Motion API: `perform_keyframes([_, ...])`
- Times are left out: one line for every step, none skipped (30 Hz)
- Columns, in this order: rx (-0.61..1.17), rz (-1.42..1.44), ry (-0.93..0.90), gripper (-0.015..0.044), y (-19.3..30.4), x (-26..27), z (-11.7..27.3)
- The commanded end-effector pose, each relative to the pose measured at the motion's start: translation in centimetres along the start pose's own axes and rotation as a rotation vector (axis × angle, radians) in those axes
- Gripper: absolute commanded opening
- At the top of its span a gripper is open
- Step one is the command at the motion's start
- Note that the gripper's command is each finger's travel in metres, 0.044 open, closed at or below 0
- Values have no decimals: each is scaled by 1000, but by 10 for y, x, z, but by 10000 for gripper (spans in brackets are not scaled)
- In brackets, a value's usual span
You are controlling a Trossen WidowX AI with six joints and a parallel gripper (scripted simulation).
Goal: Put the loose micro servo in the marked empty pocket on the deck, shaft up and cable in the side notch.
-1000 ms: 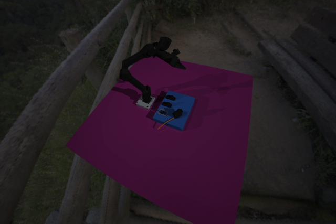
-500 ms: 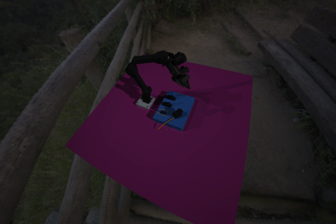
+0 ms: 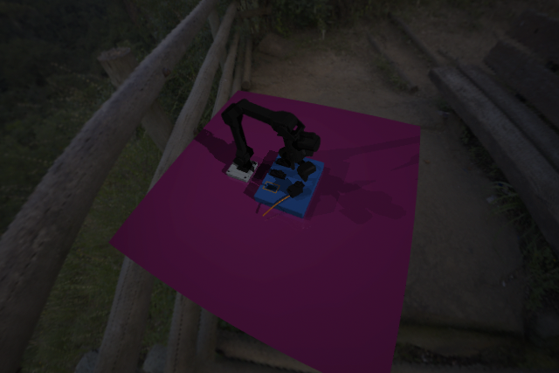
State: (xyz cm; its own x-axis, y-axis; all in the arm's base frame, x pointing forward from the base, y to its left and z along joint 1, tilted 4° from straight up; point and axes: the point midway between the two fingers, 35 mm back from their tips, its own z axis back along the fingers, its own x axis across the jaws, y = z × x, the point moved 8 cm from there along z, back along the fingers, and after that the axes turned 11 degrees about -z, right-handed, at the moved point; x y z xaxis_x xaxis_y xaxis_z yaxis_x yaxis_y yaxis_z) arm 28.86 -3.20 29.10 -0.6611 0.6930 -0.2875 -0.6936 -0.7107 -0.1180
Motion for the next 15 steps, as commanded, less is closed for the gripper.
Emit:
perform_keyframes([36,-4,-109,440,17,-11,-19])
perform_keyframes([43,-7,-139,440,21,-14,-24])
perform_keyframes([49,-10,-169,440,26,-16,-29])
perform_keyframes([53,-14,-193,440,29,-18,-33])
perform_keyframes([55,-16,-208,440,31,-19,-35])
perform_keyframes([56,-17,-213,440,32,-19,-36])
perform_keyframes([56,-17,-213,440,32,-19,-36])
perform_keyframes([56,-17,-213,440,32,-19,-36])
perform_keyframes([56,-17,-213,440,32,-19,-37])
perform_keyframes([56,-17,-213,440,32,-19,-39])
perform_keyframes([56,-17,-213,440,32,-18,-42])
perform_keyframes([56,-17,-213,440,32,-18,-45])
perform_keyframes([56,-17,-213,440,32,-17,-48])
perform_keyframes([56,-17,-213,440,33,-16,-53])
perform_keyframes([56,-17,-213,440,33,-15,-57])
